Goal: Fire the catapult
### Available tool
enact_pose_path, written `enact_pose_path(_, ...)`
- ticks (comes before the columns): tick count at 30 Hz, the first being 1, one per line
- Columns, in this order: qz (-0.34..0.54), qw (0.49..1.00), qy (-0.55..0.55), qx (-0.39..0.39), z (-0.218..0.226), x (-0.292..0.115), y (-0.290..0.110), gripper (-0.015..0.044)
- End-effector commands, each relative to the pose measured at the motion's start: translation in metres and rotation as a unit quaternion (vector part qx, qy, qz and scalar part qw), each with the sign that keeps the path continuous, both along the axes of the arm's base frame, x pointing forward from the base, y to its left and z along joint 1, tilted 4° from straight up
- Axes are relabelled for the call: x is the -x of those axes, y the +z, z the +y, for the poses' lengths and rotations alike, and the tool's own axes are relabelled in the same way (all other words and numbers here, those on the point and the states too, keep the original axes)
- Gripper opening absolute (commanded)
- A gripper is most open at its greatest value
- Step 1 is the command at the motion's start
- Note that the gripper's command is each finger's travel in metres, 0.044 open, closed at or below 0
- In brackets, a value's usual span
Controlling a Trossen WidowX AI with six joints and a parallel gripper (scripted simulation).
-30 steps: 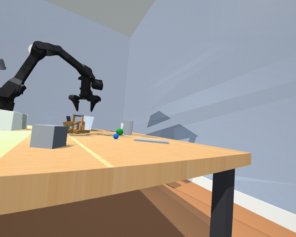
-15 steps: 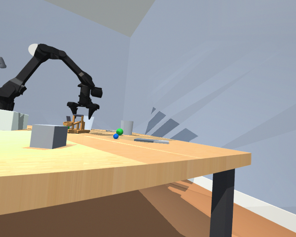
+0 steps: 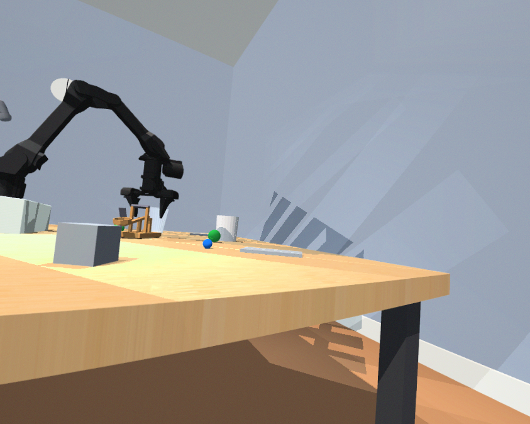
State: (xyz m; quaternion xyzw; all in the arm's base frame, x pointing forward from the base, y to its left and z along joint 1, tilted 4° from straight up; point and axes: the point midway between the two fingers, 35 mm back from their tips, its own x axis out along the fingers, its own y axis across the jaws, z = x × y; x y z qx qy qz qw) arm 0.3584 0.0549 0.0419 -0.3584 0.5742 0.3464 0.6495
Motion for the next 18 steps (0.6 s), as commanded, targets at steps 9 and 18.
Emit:
enact_pose_path(9,0.009,1.0,-0.003,0.0,0.001,0.002,-0.025,0.044)
enact_pose_path(18,0.009,1.0,-0.003,0.0,0.001,0.002,-0.038,0.044)
